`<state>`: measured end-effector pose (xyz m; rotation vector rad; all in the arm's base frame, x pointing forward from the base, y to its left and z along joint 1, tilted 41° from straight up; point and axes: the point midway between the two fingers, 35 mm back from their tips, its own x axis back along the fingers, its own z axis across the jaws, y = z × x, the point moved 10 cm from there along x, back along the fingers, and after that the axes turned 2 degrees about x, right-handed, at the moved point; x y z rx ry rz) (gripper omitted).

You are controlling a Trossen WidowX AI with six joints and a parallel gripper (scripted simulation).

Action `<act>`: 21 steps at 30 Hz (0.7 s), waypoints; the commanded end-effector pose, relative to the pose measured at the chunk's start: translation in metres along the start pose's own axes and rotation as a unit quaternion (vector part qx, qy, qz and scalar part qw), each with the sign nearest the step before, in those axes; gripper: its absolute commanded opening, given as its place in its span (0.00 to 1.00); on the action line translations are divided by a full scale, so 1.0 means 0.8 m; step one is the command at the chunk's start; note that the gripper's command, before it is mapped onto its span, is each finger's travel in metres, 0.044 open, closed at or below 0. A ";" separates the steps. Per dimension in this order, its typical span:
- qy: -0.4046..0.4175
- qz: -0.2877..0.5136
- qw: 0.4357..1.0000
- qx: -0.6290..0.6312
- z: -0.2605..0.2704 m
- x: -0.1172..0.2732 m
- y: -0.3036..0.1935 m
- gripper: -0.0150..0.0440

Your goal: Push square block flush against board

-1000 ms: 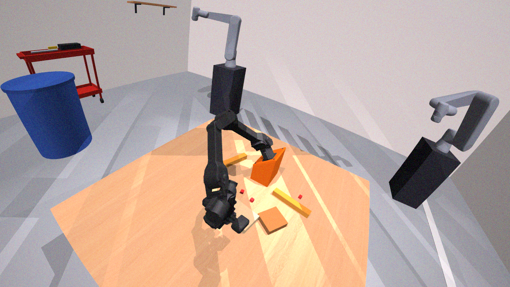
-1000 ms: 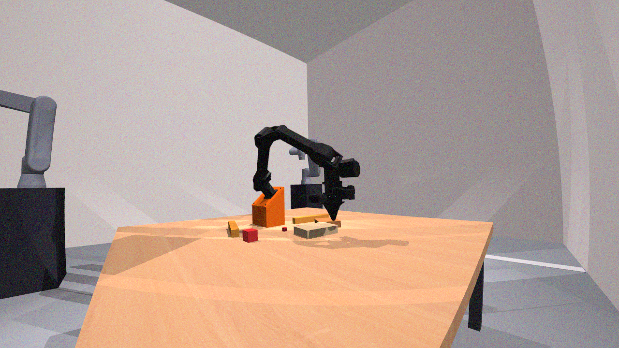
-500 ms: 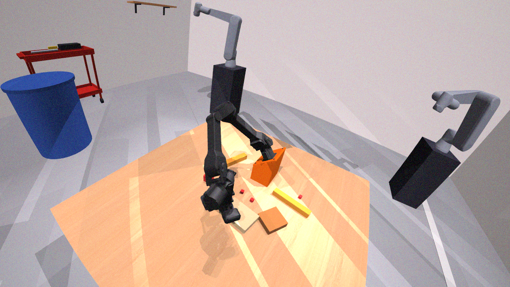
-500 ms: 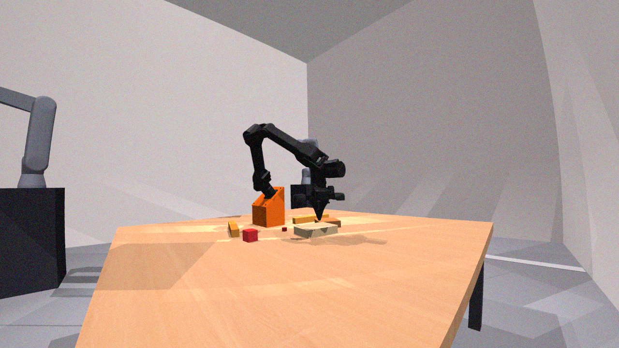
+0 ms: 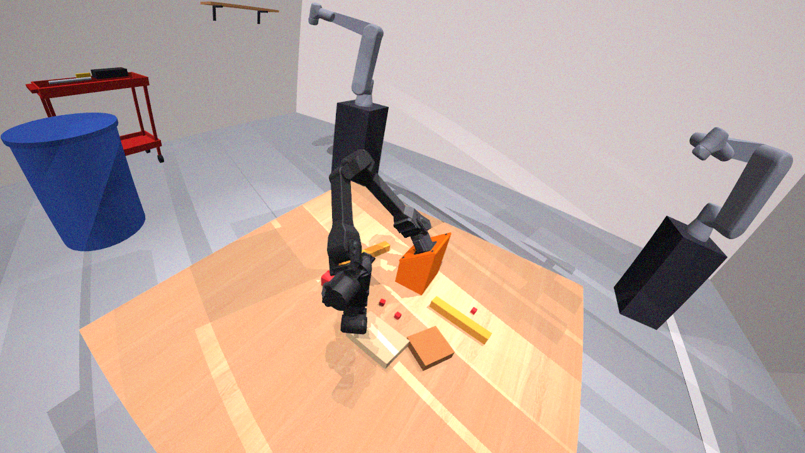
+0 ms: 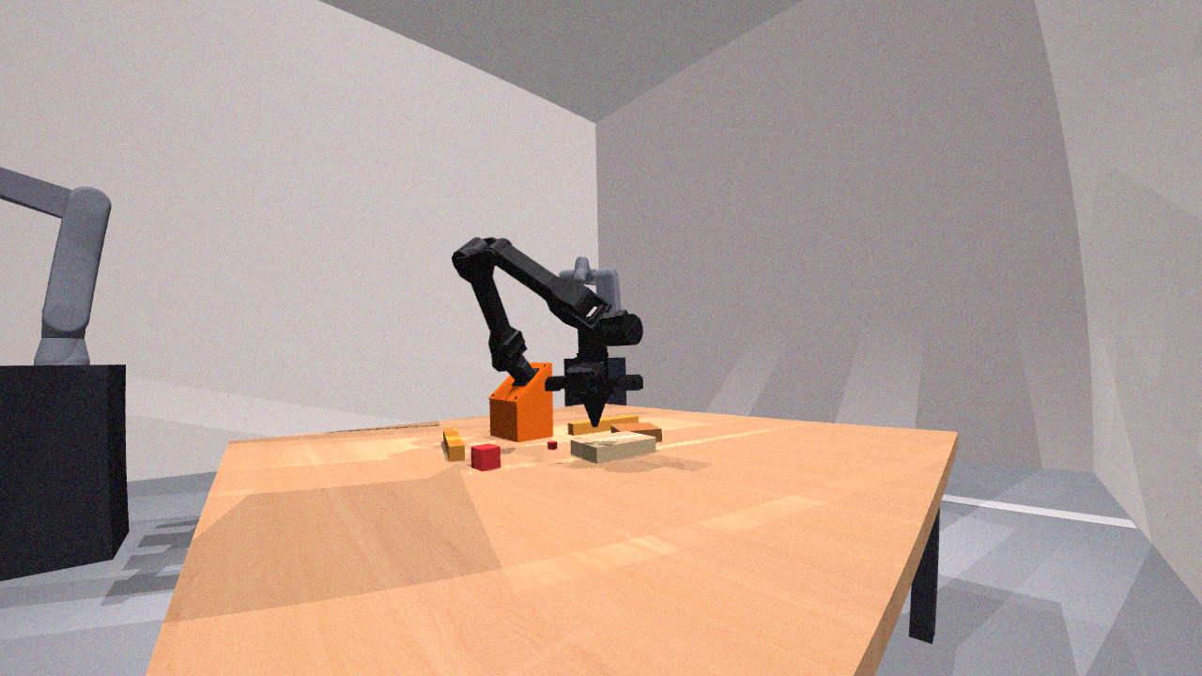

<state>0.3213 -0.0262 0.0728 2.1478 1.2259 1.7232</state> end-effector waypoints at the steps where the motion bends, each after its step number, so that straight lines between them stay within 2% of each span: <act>1: -0.003 -0.001 0.998 -0.067 -0.019 -0.002 -0.003 0.25; 16: -0.005 -0.002 0.947 -0.321 -0.088 -0.008 -0.023 0.25; 21: -0.005 -0.003 0.938 -0.346 -0.094 -0.009 -0.025 0.25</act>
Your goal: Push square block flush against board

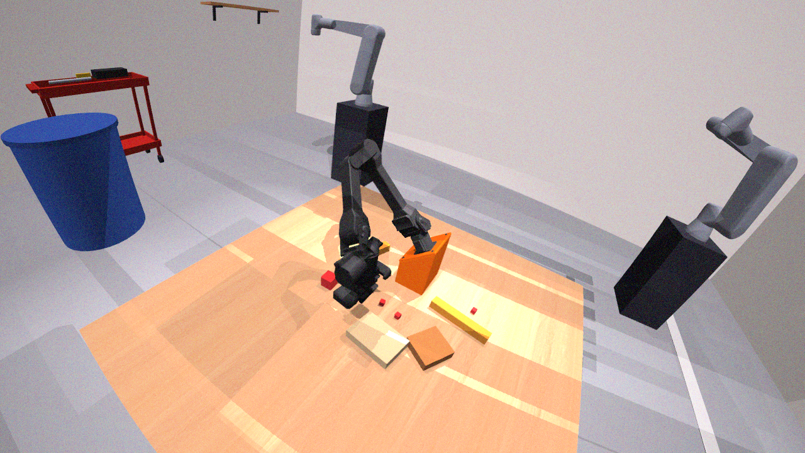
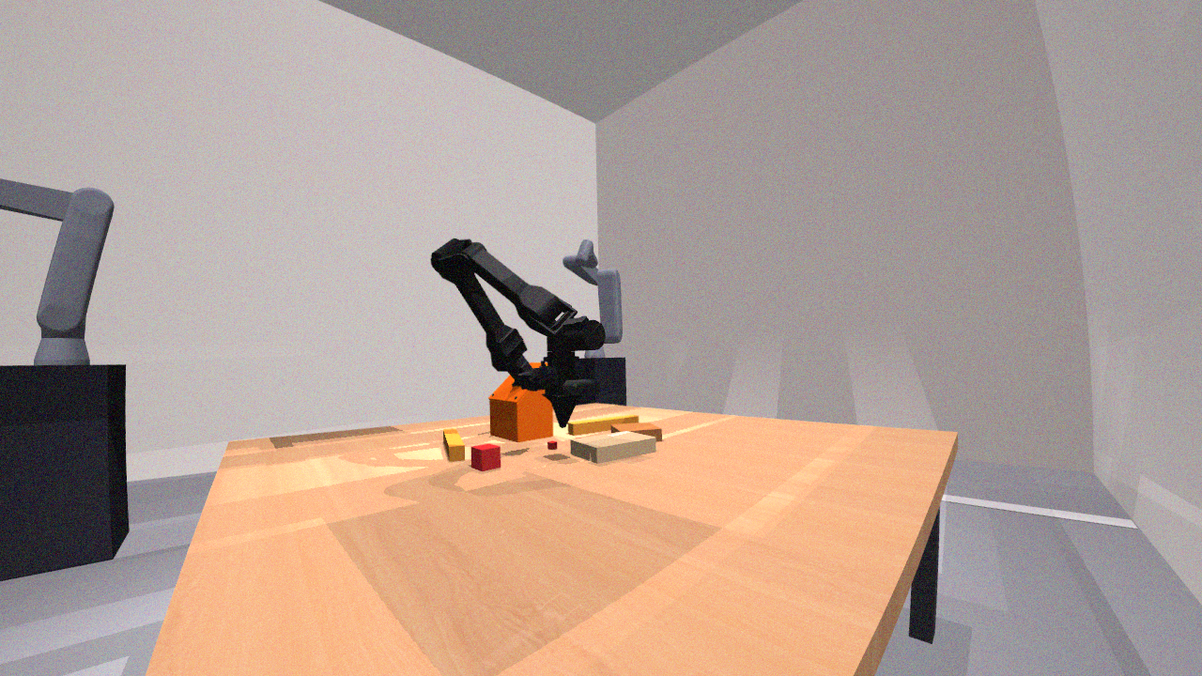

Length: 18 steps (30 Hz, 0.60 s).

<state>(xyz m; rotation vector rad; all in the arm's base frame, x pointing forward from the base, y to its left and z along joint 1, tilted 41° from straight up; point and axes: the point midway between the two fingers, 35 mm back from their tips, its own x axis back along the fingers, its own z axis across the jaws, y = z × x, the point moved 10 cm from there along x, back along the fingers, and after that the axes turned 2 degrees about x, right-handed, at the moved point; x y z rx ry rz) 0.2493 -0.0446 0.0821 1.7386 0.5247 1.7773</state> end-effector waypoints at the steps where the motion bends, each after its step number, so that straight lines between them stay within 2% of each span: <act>1: 0.001 -0.001 1.000 -0.019 -0.004 -0.001 0.001 0.25; 4: 0.000 -0.001 1.000 -0.019 -0.003 -0.012 0.001 0.25; 8: 0.001 -0.003 1.000 -0.019 -0.006 -0.067 0.002 0.25; 18: 0.001 -0.003 1.000 -0.019 -0.005 -0.069 -0.001 0.25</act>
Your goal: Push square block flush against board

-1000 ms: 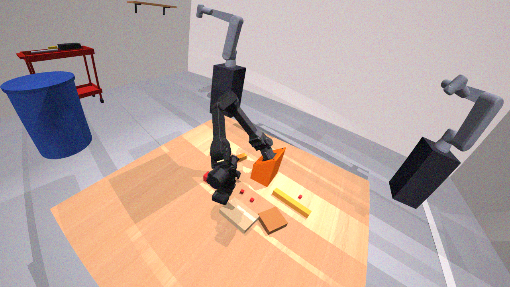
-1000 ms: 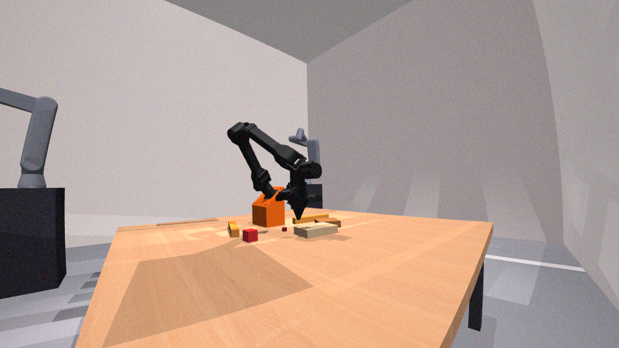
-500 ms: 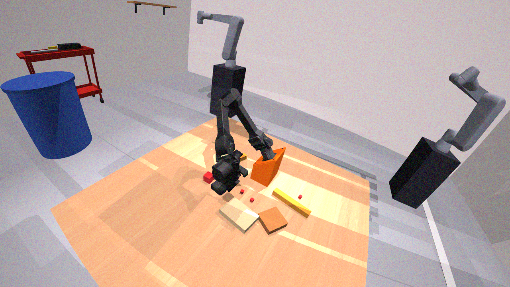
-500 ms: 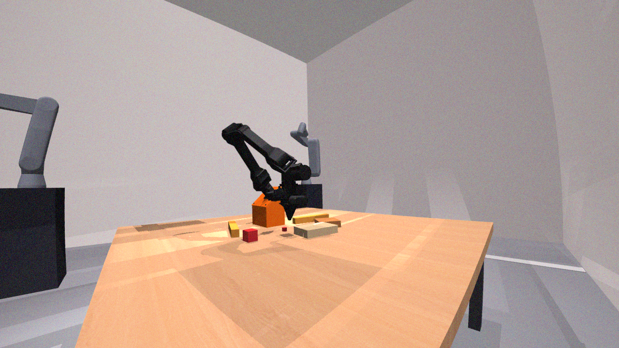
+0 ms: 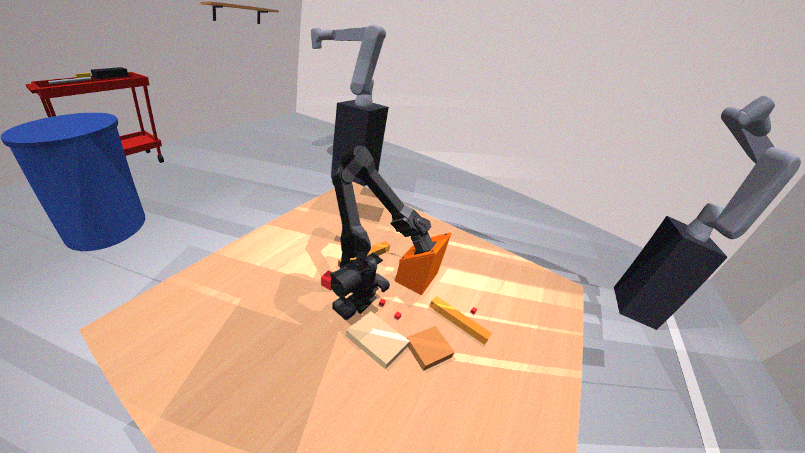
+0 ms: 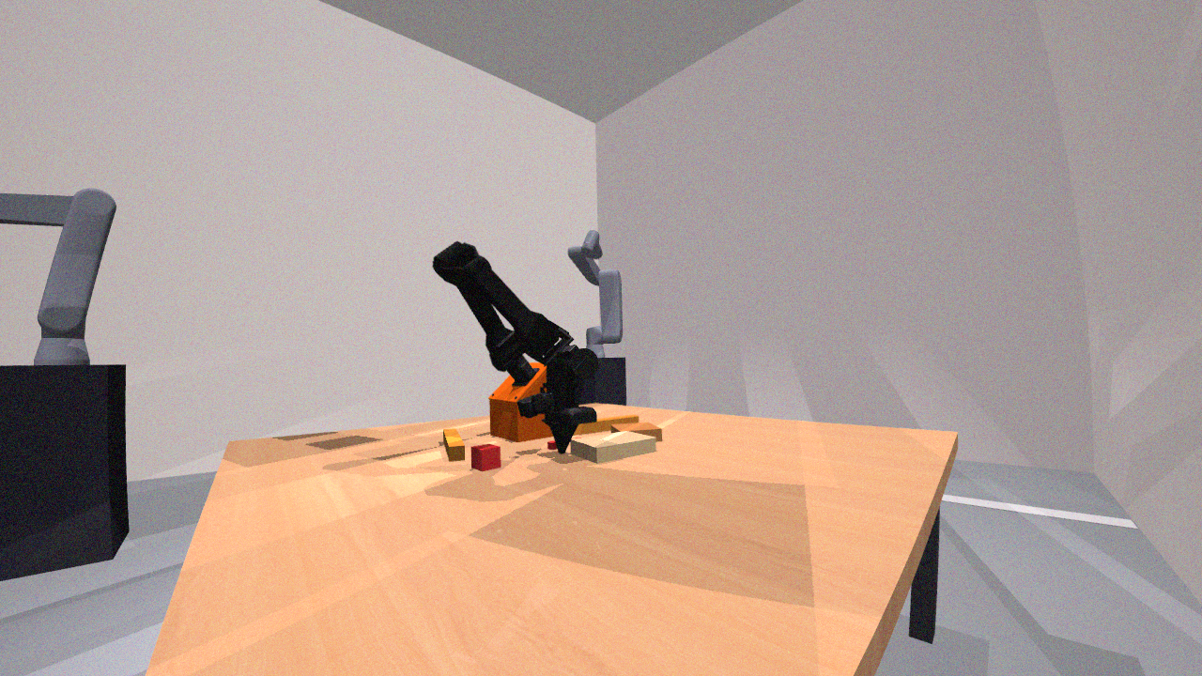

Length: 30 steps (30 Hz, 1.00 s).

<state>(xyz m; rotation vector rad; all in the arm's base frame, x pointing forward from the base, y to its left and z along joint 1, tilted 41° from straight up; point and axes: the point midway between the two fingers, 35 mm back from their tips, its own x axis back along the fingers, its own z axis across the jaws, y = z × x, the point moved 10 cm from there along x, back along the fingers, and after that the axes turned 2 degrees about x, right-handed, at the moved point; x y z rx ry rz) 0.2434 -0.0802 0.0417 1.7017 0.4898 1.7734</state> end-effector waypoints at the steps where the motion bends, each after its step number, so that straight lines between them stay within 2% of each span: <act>1: -0.001 0.002 1.000 0.003 0.000 -0.002 -0.003 0.25; 30: -0.001 0.004 1.000 0.003 0.005 -0.002 -0.032 0.25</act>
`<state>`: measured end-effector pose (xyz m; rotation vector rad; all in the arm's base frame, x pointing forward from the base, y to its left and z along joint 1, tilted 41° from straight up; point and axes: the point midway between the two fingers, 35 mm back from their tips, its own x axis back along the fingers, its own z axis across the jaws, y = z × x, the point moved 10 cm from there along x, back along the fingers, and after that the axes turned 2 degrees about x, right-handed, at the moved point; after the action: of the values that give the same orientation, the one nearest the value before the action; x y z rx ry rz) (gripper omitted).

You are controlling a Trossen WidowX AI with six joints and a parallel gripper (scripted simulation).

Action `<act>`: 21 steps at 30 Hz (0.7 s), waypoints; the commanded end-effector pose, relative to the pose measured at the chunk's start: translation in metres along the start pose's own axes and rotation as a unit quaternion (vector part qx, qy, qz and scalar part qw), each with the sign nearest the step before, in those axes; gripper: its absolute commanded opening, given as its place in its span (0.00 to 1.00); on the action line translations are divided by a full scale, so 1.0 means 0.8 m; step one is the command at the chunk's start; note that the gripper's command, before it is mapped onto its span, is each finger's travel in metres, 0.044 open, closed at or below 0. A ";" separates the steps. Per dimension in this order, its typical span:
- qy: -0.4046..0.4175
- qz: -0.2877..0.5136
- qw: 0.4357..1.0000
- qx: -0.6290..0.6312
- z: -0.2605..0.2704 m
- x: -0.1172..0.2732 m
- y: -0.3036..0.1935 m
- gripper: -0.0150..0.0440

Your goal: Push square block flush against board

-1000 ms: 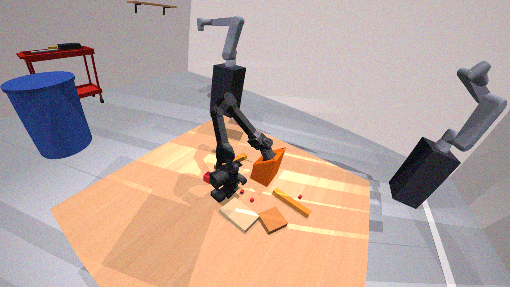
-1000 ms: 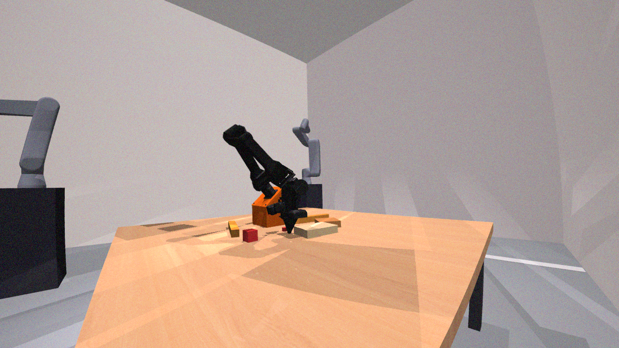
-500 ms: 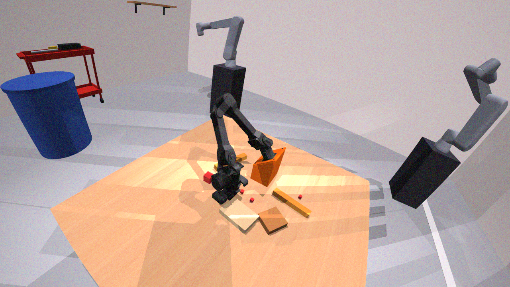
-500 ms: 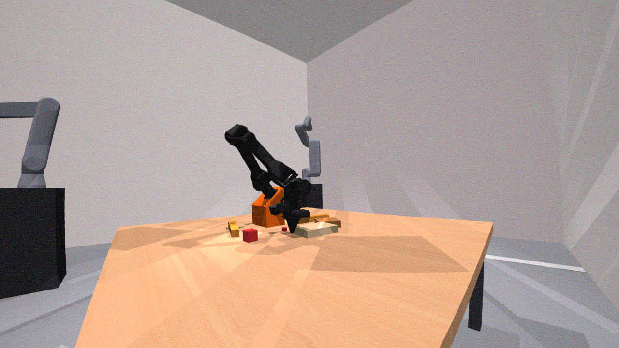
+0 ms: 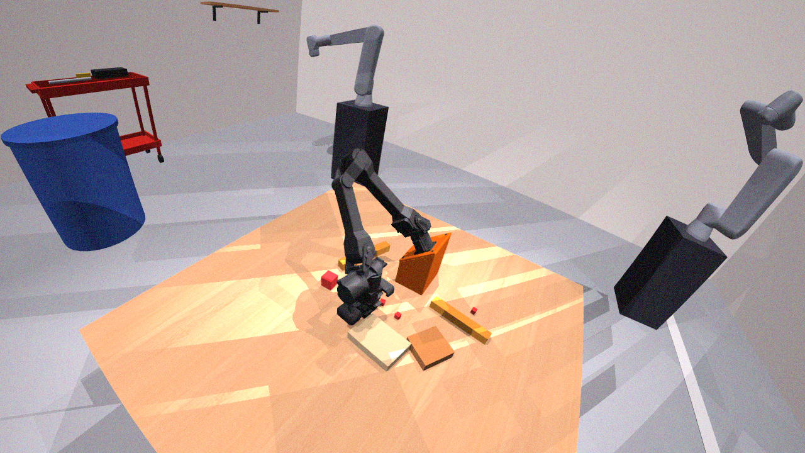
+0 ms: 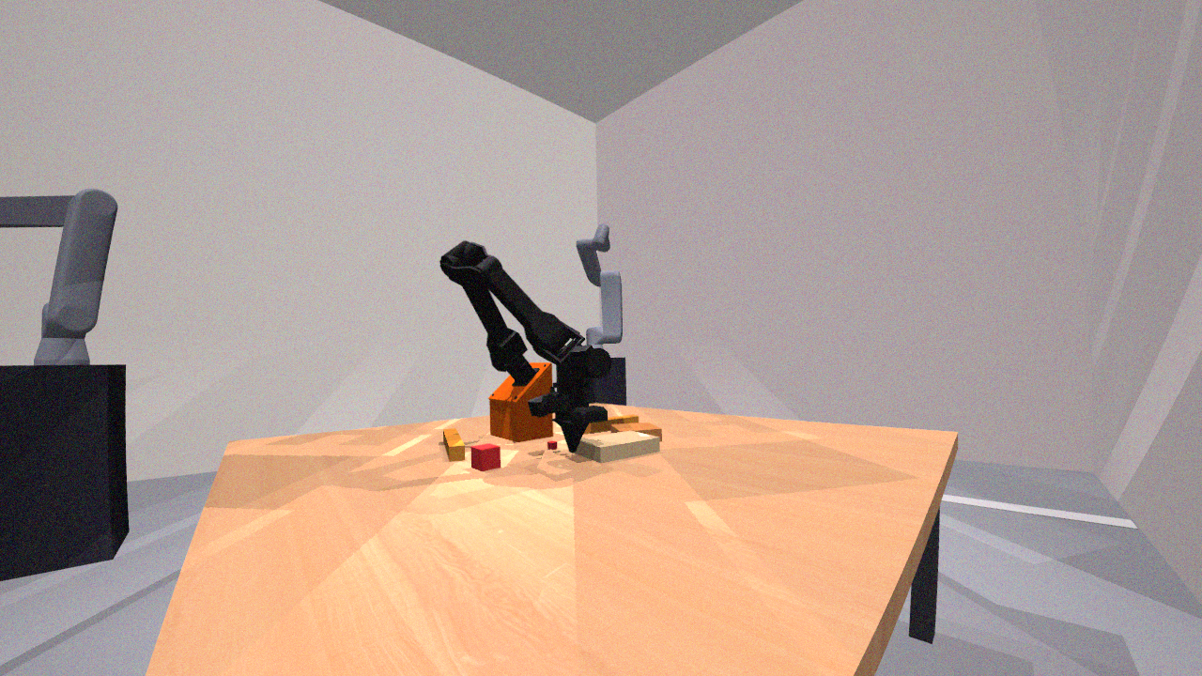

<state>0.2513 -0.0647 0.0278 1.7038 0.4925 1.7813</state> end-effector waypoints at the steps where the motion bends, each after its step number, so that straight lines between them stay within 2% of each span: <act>1: -0.003 0.002 1.000 0.000 0.000 -0.002 -0.005 0.25; 21: -0.004 0.003 1.000 0.000 0.003 -0.001 -0.025 0.25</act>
<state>0.2569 -0.0527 0.0174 1.7059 0.4902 1.7832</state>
